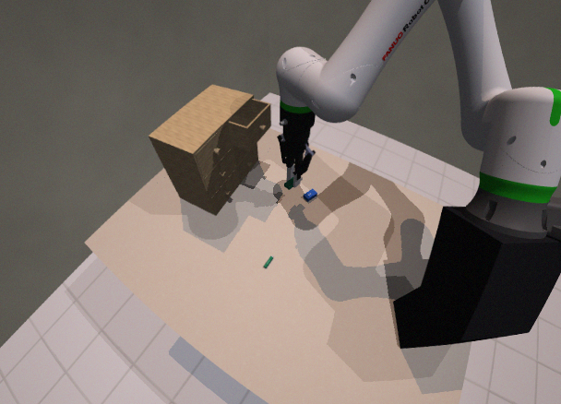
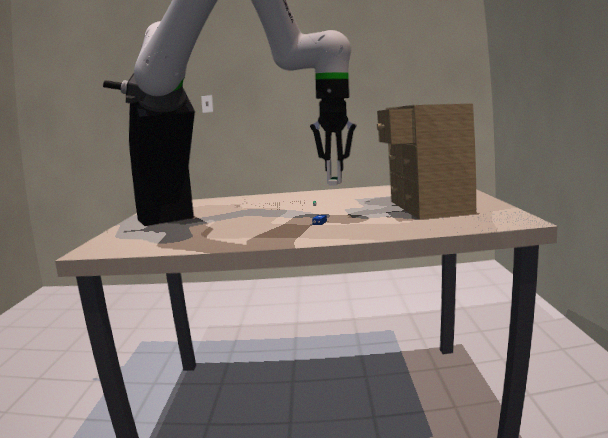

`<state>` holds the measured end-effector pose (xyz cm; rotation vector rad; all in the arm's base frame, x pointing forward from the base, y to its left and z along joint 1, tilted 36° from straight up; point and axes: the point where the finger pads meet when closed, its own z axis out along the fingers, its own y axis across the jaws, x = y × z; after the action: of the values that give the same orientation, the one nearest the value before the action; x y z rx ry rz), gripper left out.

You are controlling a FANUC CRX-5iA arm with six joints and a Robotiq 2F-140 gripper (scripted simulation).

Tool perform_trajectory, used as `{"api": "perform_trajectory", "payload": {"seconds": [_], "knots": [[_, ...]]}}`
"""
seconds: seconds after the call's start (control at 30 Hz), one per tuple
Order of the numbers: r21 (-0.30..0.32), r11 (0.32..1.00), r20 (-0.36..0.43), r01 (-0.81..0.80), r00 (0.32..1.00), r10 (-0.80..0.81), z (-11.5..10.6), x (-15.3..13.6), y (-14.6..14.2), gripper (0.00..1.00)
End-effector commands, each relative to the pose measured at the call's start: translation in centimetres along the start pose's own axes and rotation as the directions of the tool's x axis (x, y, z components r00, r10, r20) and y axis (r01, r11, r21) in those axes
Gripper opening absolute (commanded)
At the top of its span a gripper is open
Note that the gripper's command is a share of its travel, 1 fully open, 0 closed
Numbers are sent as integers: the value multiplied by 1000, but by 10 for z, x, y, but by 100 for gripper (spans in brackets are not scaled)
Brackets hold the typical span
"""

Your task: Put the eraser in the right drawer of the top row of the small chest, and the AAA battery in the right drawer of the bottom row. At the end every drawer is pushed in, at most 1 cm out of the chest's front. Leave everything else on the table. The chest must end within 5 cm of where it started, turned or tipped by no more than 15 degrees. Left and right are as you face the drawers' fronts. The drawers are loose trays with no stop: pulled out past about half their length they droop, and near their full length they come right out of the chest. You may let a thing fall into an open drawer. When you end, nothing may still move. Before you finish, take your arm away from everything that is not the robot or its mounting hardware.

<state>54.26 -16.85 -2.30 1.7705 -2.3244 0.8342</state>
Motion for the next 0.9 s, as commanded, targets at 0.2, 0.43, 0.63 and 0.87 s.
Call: {"api": "perform_trajectory", "payload": {"seconds": [0.2,0.43,0.63,0.87], "knots": [[10,853,12,-521,853,521,-1,9,-8,11],[7,643,18,-766,643,766,-2,9,-8,11],[18,499,21,-866,499,866,-4,9,-8,11],[60,314,39,-947,317,948,-12,9,-8,11]]}}
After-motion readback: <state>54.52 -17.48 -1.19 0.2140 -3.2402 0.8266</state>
